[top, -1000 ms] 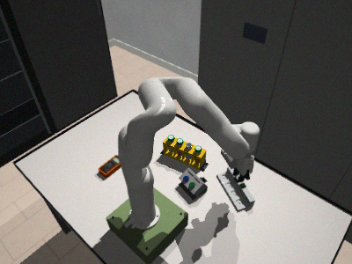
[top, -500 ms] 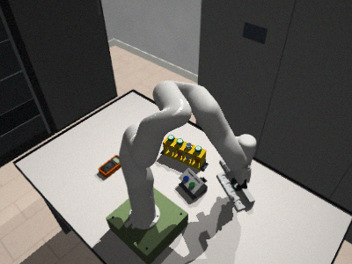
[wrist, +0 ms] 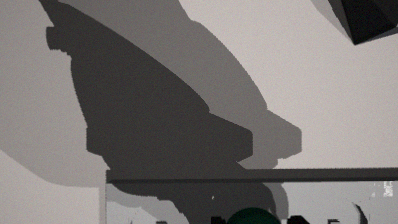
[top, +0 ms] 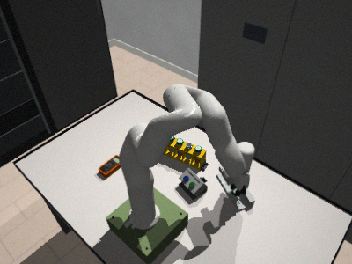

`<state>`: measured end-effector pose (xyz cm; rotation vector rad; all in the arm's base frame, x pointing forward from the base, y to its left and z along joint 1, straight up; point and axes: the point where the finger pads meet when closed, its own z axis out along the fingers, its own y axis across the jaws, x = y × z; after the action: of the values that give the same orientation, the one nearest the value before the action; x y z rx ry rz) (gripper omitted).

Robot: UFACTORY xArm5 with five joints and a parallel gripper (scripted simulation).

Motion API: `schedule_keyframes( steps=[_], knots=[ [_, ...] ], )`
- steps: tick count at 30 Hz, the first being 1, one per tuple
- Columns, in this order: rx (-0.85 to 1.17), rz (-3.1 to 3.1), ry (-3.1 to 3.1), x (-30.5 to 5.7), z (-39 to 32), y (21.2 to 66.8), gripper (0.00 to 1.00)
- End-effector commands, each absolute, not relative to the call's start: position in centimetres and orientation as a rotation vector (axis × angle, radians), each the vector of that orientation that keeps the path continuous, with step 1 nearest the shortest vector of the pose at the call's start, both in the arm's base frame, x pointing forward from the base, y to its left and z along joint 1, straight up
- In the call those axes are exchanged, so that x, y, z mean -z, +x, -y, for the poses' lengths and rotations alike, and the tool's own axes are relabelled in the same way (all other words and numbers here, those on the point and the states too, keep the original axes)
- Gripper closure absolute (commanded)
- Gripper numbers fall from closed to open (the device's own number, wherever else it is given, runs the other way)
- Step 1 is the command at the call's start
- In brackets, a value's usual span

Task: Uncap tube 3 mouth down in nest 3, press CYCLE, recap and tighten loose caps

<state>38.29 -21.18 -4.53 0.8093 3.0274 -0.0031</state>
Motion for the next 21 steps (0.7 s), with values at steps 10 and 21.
schedule_keyframes(
  steps=[10, 21],
  knots=[
    [0.002, -3.026, 0.809, 4.8, 21.19, 38.32, 1.0],
    [0.002, -3.026, 0.809, 5.3, 21.19, 38.31, 1.0]
  ],
)
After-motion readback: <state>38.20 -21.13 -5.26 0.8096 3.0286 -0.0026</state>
